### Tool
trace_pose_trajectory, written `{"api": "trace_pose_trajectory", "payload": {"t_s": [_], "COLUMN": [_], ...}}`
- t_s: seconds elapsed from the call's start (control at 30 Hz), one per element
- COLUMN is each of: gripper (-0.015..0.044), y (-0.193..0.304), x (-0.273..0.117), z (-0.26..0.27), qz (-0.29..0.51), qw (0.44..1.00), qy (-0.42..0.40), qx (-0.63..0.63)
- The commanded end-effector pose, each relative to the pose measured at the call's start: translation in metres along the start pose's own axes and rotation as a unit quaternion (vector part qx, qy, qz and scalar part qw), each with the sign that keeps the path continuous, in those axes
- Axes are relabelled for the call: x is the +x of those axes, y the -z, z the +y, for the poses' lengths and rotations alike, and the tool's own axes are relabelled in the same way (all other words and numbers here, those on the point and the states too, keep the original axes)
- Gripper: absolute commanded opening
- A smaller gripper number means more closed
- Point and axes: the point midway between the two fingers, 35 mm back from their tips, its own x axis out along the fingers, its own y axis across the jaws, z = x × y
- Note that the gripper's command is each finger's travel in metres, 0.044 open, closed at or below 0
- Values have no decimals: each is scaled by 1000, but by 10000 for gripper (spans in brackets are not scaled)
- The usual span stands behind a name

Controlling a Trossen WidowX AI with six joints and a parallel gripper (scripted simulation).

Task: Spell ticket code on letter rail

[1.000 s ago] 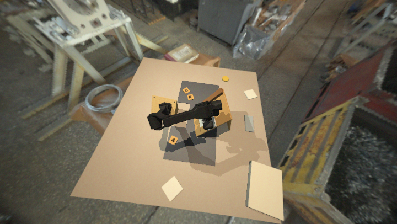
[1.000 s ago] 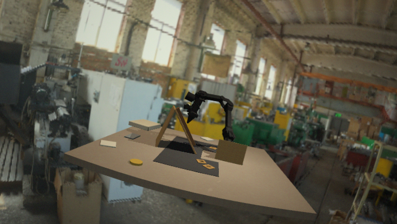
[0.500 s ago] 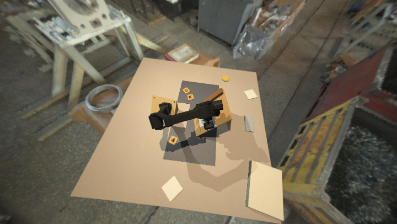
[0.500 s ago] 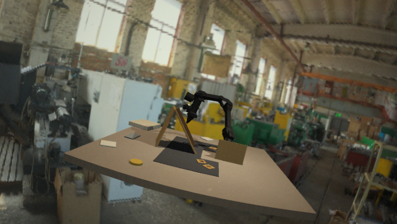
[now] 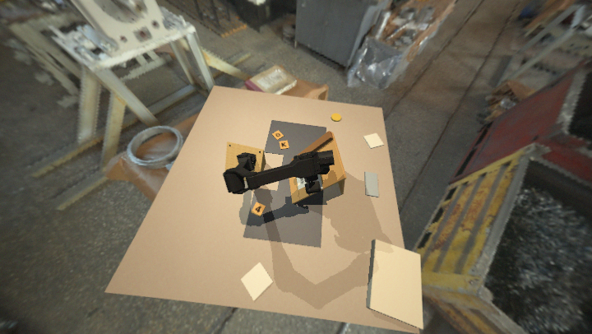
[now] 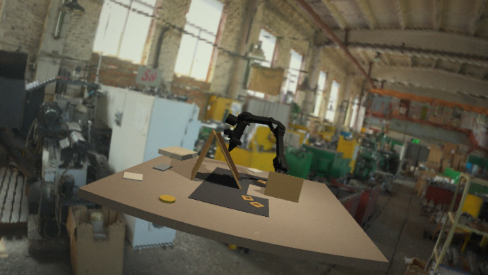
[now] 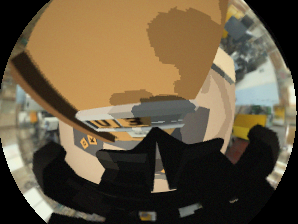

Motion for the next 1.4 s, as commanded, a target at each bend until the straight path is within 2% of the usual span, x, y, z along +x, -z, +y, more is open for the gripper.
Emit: {"api": "trace_pose_trajectory", "payload": {"t_s": [0.0,1.37], "gripper": [0,0], "y": [-1,-10], "x": [2,12], "z": [-1,1], "qz": [1,0], "qw": [1000,1000], "qy": [2,2], "qx": [0,0]}}
